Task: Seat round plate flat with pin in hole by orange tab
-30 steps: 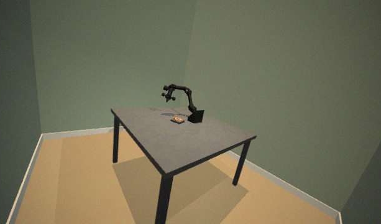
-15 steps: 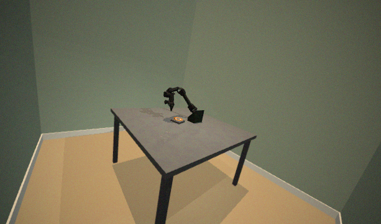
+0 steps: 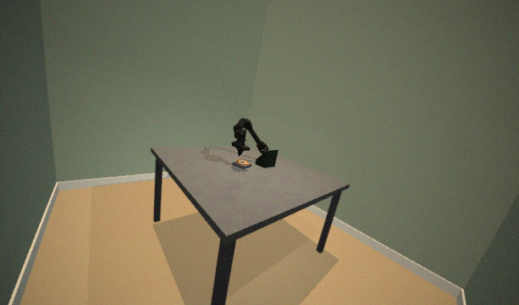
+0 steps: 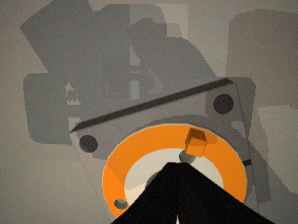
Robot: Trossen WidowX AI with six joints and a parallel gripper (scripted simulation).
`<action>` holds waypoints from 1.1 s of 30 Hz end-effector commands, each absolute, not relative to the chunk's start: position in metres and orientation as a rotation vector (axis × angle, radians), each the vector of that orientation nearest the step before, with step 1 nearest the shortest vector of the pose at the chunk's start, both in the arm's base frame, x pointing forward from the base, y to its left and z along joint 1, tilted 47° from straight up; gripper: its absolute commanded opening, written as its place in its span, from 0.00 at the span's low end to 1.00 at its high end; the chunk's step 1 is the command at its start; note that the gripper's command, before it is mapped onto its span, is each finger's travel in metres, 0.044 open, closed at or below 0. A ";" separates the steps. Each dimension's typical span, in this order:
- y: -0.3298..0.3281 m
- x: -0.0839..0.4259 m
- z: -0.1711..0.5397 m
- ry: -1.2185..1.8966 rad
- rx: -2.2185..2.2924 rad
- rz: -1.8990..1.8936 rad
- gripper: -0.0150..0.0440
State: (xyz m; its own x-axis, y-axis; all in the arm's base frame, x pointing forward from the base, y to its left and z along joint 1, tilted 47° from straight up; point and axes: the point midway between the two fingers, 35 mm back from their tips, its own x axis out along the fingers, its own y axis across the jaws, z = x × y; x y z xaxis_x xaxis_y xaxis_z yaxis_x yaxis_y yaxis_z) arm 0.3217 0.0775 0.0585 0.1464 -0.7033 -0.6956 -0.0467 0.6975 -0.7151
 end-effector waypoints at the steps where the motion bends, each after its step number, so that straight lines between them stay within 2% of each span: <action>1: 0.077 0.322 0.054 1.361 -0.710 -0.522 0.25; 12: 0.044 0.329 0.024 1.360 -0.711 -0.524 0.25; 33: 0.023 0.327 0.044 1.360 -0.713 -0.524 0.25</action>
